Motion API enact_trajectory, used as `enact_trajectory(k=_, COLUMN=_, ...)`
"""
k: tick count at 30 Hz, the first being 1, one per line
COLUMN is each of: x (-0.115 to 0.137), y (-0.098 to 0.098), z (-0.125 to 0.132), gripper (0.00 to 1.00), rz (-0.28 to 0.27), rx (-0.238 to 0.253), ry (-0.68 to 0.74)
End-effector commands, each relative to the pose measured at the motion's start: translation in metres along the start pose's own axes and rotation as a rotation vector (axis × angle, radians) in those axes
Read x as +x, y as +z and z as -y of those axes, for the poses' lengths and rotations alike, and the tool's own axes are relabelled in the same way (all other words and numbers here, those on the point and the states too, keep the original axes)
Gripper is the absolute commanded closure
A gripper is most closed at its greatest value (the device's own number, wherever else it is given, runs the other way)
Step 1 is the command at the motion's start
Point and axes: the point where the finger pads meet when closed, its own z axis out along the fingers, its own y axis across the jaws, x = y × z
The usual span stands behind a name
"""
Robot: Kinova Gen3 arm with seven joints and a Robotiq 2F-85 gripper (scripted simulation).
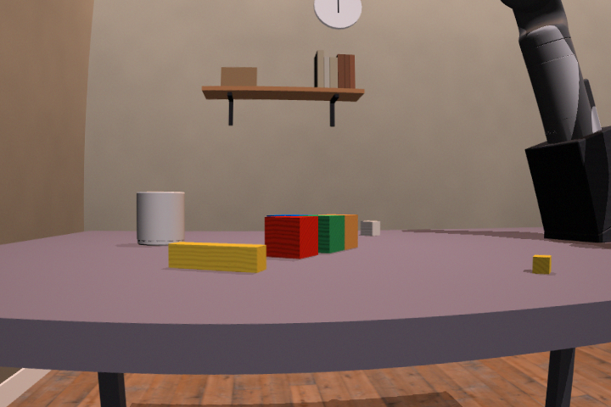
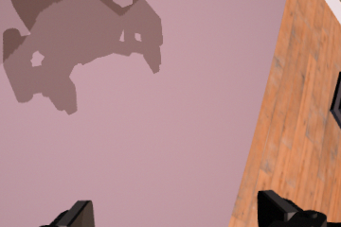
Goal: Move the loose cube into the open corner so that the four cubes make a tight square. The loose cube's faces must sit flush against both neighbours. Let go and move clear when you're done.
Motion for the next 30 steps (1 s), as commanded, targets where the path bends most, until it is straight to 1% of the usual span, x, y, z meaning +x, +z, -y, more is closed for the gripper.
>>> enact_trajectory(k=1, x=-0.001, y=-0.008, z=0.009, gripper=0.00, rz=0.023, rx=-0.008, ry=0.057)
enact_trajectory(k=7, x=-0.001, y=-0.008, z=0.009, gripper=0.00, rz=0.023, rx=-0.008, ry=0.057)
enact_trajectory(k=8, x=-0.001, y=-0.020, z=0.030, gripper=0.00, rz=0.055, rx=-0.001, ry=0.139)
enact_trajectory(k=17, x=-0.001, y=-0.020, z=0.030, gripper=0.00, rz=0.055, rx=-0.001, ry=0.139)
enact_trajectory(k=18, x=0.000, y=-0.032, z=0.051, gripper=0.00, rz=0.087, rx=0.006, ry=0.220)
enact_trajectory(k=27, x=0.000, y=-0.032, z=0.051, gripper=0.00, rz=0.087, rx=0.006, ry=0.220)
enact_trajectory(k=28, x=0.003, y=-0.043, z=0.071, gripper=0.00, rz=0.118, rx=0.011, ry=0.301)
enact_trajectory(k=30, x=0.003, y=-0.043, z=0.071, gripper=0.00, rz=0.118, rx=0.011, ry=0.301)
